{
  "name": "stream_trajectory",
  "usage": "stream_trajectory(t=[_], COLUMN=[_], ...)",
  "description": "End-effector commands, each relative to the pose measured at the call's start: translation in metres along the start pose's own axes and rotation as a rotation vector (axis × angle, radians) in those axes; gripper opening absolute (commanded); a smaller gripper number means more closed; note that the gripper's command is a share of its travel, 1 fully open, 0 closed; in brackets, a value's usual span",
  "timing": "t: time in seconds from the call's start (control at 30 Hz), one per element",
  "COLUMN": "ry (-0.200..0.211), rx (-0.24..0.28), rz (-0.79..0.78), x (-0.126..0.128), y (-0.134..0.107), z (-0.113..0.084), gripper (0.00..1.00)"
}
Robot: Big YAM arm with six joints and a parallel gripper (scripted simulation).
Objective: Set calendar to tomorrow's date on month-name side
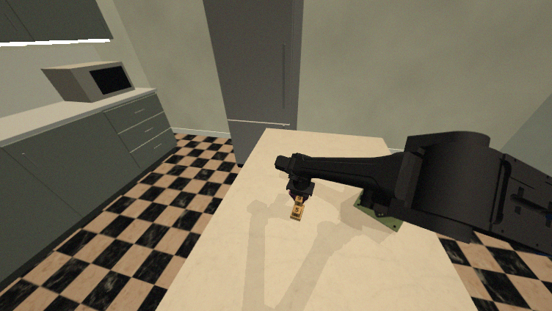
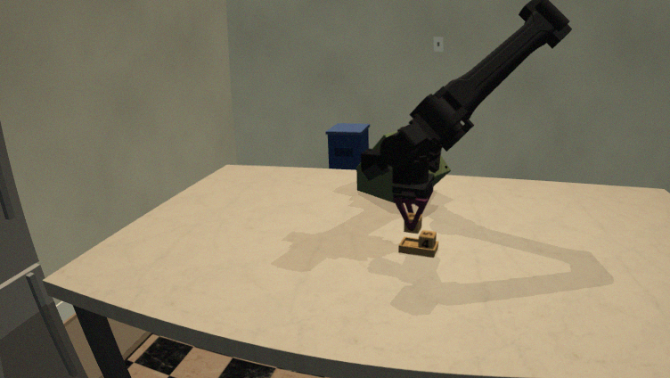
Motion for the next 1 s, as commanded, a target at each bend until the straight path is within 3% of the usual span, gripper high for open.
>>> stream_trajectory(t=[0.0, 0.77, 0.97], ry=[0.024, 0.023, 0.004], rx=[-0.018, -0.017, -0.005], rz=[0.009, 0.008, 0.002], x=[0.0093, 0.0090, 0.0042], y=[0.0060, 0.0059, 0.0016], z=[-0.0056, -0.0043, 0.0032], gripper=[0.27, 0.27, 0.27])
Point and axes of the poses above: the point where the finger pads meet when closed, its own z axis out along the fingers, its own x axis across the jaws, y = z × x, the point moved 8 cm from there along -z, back along the fingers, and after that the axes turned 15 degrees about -z, right-handed, at the moved point
